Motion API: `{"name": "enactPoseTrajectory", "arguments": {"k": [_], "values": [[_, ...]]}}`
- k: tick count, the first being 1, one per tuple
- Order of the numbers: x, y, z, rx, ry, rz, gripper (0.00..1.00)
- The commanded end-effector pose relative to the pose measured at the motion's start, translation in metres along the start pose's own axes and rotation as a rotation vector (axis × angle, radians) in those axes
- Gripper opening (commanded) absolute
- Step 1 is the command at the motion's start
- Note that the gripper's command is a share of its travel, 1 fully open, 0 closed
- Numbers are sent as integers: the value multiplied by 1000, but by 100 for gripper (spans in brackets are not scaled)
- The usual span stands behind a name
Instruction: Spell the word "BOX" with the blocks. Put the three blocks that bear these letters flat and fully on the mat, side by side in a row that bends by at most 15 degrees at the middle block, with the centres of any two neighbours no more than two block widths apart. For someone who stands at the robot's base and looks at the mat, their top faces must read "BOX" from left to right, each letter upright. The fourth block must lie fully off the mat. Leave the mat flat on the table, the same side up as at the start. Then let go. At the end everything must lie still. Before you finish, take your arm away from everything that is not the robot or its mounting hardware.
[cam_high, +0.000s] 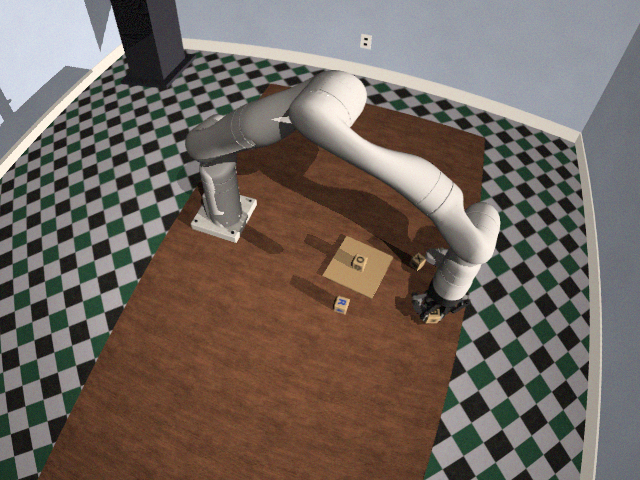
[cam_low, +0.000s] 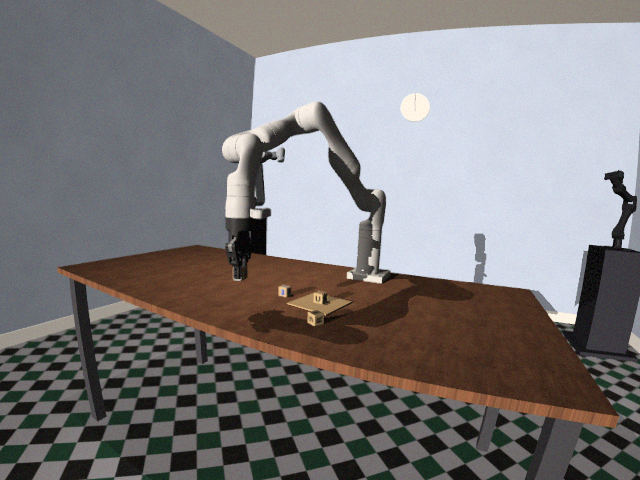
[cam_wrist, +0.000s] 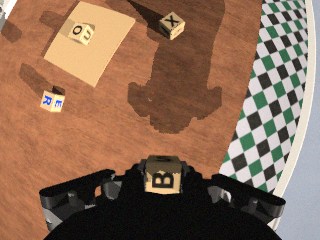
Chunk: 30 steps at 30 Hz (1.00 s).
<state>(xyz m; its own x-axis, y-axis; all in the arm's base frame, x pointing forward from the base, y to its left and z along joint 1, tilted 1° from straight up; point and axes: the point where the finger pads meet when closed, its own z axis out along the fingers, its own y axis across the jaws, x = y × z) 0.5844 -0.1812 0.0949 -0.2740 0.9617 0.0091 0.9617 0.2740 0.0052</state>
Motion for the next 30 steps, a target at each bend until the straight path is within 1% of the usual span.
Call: {"name": "enactPoseTrajectory", "arguments": {"k": [1,16,22,28,30], "values": [[-1,1,-2,-3,-2,0,26],[2,0,-2,-2,-1,-23,26],[8,-3,-1,1,4,-87,26],[19,-9,1,6,12,-205,26],[19,-9,1,6,12,-205,26]]}}
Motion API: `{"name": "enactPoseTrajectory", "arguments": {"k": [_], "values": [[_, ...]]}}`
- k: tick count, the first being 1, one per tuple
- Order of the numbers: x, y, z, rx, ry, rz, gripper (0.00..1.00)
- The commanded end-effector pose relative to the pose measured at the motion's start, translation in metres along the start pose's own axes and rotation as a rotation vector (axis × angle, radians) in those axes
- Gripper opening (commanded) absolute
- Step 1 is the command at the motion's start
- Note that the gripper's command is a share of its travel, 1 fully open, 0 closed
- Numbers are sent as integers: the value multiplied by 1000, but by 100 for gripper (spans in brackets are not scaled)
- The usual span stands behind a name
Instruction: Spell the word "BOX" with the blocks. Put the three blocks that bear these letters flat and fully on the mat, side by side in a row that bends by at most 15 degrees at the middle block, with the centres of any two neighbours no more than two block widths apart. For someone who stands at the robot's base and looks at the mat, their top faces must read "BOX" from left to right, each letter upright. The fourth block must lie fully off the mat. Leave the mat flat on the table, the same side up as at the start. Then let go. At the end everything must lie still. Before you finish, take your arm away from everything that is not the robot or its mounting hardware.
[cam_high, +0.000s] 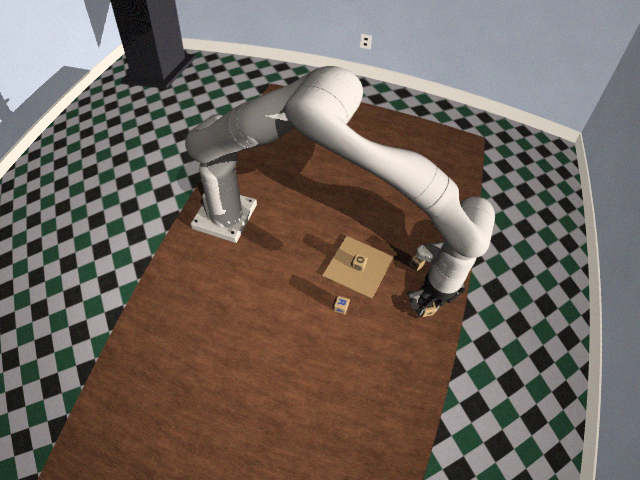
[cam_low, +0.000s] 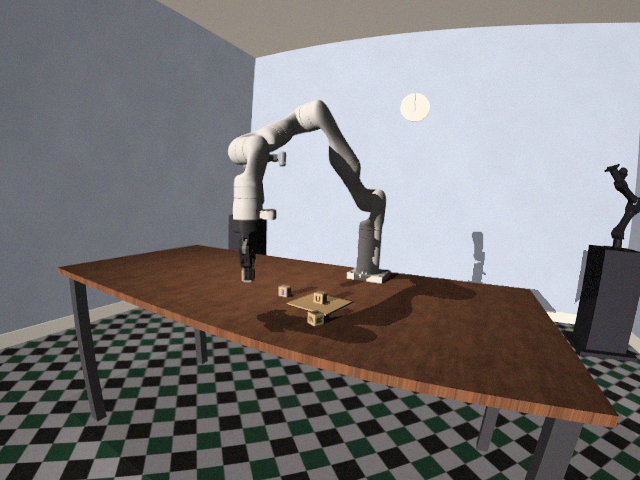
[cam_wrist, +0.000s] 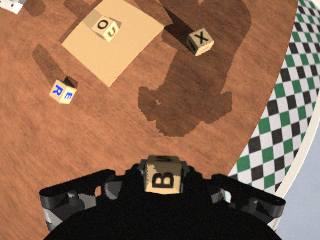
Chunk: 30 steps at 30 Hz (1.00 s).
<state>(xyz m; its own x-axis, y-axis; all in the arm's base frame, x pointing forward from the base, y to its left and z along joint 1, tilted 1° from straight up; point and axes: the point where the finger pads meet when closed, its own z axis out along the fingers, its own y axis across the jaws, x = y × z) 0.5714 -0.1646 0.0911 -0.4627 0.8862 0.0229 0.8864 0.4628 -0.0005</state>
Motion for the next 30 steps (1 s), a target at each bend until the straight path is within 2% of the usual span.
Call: {"name": "enactPoseTrajectory", "arguments": {"k": [1,8,15,17,30], "values": [[3,-2,-2,-2,0,-27,26],[26,-7,1,4,13,-250,26],[56,-14,4,6,27,-545,26],[56,-14,4,6,27,-545,26],[123,-31,4,1,37,-1221,26]]}}
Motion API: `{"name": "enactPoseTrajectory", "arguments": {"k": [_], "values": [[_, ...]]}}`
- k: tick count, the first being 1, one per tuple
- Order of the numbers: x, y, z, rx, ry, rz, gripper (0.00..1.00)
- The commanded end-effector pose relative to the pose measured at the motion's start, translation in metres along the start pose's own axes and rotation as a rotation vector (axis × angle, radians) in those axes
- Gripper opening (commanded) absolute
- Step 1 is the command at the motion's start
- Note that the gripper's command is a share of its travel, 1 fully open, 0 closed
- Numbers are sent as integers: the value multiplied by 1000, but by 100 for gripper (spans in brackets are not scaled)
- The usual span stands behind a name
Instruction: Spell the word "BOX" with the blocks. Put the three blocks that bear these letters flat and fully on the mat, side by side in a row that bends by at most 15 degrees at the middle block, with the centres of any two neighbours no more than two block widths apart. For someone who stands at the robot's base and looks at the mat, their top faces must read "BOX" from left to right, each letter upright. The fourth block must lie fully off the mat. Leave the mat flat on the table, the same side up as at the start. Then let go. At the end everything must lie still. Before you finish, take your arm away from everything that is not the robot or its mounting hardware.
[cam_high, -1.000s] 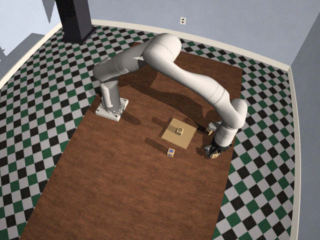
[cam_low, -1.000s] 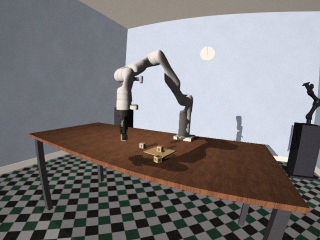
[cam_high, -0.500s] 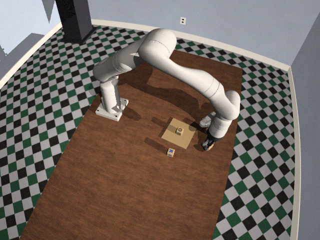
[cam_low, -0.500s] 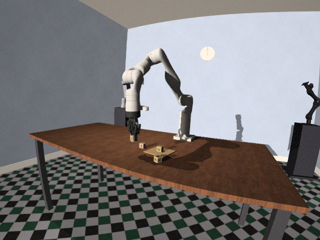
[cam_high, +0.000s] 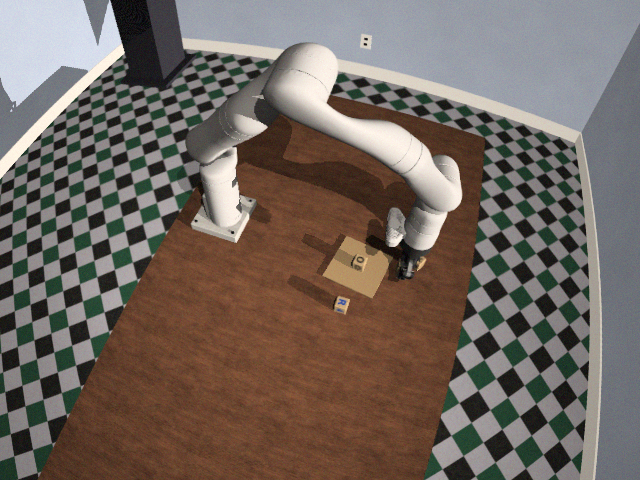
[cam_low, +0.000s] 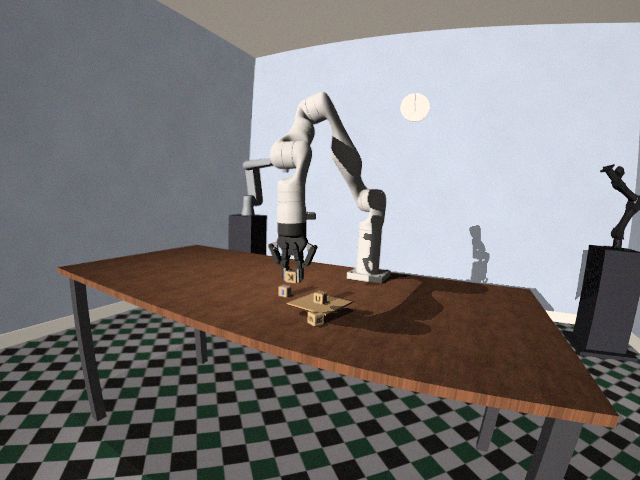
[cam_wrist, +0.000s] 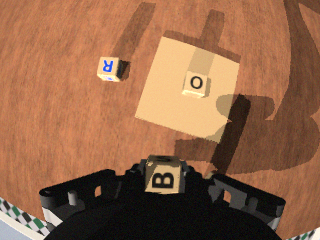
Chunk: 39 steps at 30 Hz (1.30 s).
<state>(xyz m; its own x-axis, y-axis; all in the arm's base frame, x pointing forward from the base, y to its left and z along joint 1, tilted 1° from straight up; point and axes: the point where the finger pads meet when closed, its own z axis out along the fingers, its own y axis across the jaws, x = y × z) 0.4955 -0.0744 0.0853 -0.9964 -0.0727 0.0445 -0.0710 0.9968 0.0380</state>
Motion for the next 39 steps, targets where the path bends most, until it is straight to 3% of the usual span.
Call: {"name": "enactPoseTrajectory", "arguments": {"k": [1,4,19,21,32,39], "values": [[12,9,-5,0,-5,-114,26],[16,13,-5,1,-5,-169,26],[64,64,-7,28,-17,-910,26],[64,64,-7,28,-17,-910,26],[88,85,-8,50,-21,-1257,26],[94,89,-9,57,-22,-1343,26]]}}
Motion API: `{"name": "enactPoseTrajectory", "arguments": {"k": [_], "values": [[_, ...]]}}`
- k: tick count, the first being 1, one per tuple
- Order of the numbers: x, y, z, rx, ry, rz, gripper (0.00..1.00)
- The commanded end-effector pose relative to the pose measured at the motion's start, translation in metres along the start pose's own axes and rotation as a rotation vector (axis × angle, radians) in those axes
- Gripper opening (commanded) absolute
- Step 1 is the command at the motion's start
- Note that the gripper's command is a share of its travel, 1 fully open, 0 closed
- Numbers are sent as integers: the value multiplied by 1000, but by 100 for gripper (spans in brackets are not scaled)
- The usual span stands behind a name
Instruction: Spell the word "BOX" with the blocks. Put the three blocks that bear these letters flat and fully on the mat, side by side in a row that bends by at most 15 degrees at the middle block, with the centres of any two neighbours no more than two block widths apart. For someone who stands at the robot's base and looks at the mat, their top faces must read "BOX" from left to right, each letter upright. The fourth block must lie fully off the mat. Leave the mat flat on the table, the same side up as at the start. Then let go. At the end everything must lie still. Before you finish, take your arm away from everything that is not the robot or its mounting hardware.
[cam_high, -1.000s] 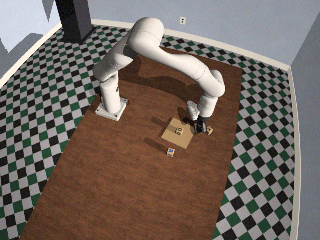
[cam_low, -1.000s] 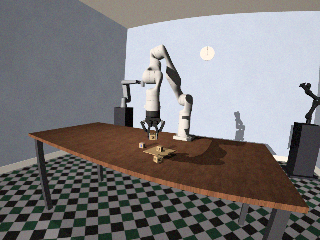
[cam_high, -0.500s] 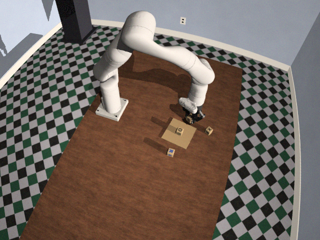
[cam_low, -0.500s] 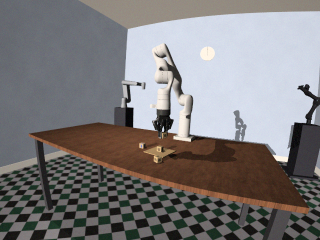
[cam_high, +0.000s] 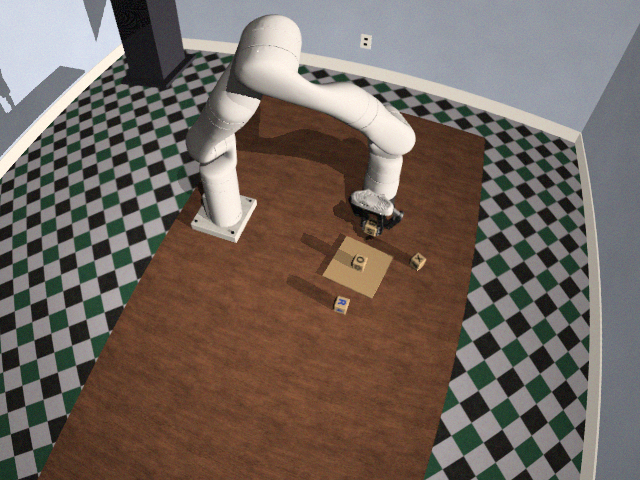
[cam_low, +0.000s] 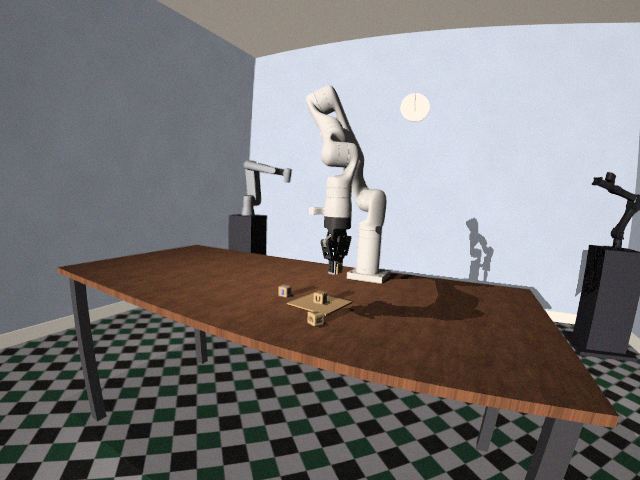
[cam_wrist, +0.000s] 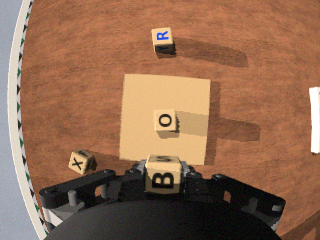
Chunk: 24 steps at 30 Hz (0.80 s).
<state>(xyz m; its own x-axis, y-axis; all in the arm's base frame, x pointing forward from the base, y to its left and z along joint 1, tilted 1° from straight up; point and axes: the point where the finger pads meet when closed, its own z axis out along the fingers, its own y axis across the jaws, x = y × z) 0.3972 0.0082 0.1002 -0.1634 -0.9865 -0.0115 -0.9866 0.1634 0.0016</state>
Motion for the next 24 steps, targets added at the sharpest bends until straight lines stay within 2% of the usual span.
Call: {"name": "enactPoseTrajectory", "arguments": {"k": [1,24], "values": [[0,2,-1,4,1,-21,26],[-1,6,-2,7,2,-69,26]]}}
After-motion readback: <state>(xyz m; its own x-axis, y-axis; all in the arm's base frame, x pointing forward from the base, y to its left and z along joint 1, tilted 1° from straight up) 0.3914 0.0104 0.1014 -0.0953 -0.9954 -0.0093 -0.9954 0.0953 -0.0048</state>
